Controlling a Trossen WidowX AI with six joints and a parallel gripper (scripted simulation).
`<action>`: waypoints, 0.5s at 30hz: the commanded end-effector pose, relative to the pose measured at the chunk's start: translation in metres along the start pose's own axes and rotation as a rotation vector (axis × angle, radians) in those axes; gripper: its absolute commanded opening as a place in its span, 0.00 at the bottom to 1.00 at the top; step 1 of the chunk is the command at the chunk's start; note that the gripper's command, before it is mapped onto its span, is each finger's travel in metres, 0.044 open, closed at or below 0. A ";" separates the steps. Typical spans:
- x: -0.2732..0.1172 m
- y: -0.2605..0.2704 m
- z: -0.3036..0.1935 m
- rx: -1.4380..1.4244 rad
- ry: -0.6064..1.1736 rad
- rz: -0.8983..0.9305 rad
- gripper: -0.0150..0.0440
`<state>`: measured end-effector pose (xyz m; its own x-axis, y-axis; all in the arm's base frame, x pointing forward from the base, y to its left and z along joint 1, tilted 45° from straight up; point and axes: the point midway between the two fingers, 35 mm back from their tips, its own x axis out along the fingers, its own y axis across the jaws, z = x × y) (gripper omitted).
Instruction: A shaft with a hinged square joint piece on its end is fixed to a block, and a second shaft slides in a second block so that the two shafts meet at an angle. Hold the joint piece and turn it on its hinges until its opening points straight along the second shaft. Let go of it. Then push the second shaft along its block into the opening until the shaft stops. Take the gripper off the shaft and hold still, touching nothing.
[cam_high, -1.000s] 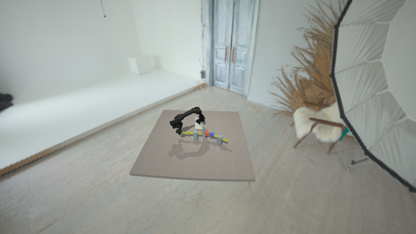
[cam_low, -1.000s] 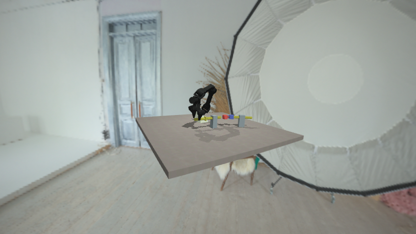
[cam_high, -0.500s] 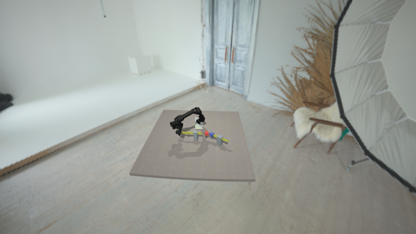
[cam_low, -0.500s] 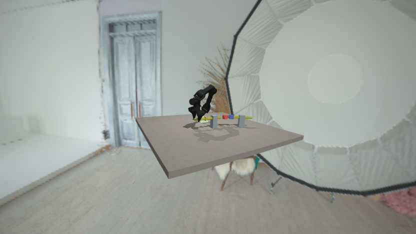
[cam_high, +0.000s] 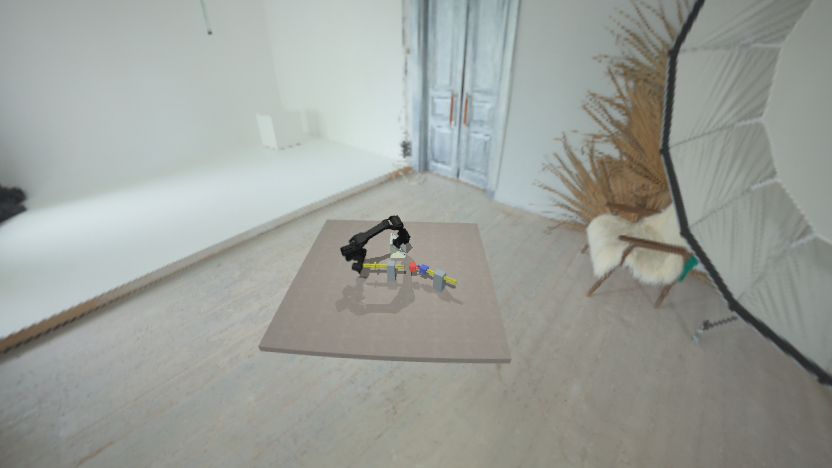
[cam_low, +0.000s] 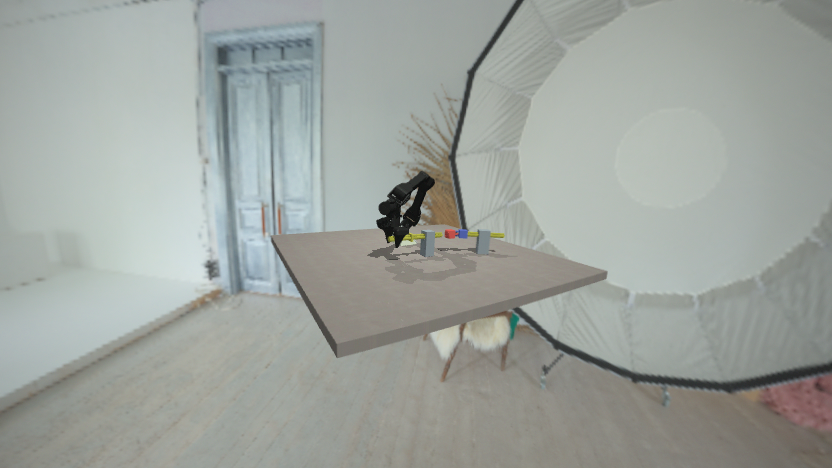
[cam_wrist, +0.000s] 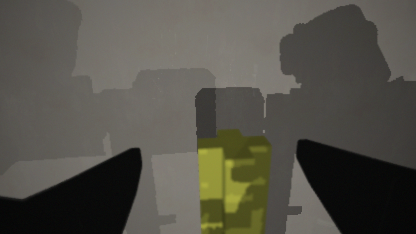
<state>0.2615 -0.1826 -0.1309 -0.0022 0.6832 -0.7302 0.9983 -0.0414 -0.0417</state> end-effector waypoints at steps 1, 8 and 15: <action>0.003 -0.001 -0.001 0.006 0.006 0.002 0.78; 0.003 -0.001 -0.001 0.006 0.006 0.002 0.47; 0.003 -0.001 -0.001 0.006 0.006 0.002 0.43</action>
<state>0.2607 -0.1807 -0.1319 -0.0035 0.6857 -0.7279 0.9981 -0.0418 -0.0442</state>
